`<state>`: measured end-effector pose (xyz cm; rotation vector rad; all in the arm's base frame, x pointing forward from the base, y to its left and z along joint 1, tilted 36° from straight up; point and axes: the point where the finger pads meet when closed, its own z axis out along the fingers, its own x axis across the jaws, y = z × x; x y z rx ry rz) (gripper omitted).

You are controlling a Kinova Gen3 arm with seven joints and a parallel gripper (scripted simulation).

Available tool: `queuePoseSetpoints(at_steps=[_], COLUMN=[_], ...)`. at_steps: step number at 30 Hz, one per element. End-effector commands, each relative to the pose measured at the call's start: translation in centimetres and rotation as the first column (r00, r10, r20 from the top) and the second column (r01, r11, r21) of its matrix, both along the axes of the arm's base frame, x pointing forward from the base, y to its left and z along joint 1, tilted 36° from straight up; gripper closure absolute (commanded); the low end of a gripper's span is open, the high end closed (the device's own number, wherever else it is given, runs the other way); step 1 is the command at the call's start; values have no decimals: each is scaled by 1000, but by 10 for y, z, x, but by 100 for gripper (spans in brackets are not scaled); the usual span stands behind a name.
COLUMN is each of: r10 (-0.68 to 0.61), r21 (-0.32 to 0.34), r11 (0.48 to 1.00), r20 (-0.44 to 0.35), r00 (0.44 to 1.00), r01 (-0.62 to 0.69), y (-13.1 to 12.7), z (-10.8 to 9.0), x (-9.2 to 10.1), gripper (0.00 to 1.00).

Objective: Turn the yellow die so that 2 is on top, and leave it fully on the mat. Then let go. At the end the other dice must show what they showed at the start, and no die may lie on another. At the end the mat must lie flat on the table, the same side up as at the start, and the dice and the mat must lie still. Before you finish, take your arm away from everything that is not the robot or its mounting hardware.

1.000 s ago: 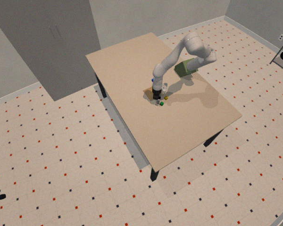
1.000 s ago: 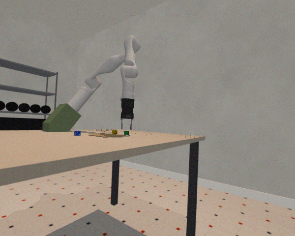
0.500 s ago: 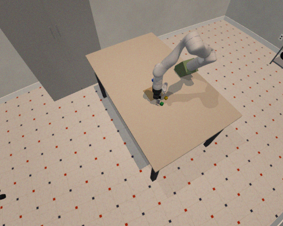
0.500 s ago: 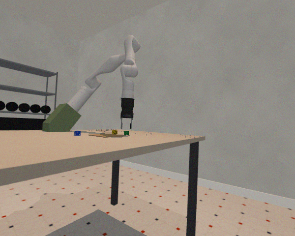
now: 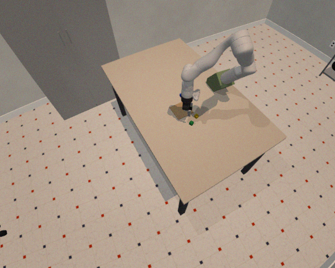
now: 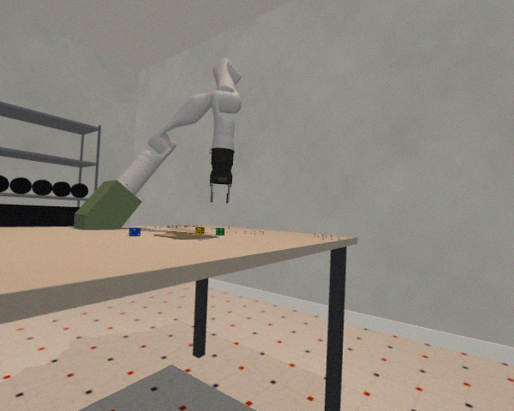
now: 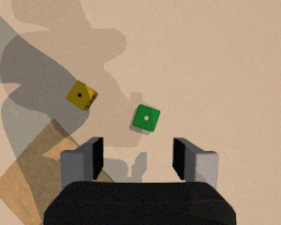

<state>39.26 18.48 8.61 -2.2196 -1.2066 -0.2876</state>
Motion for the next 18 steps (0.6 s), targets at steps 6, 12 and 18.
queuePoseSetpoints(at_steps=[6,12,18], r10=[-12,-12,-69], r21=[-3,-3,-7], r11=[1000,1000,998], r20=[29,29,-13], r00=[1000,1000,998], r01=[13,13,69], y=[-14,-14,-17], z=[22,22,19], x=[10,10,0], gripper=[0,0,0])
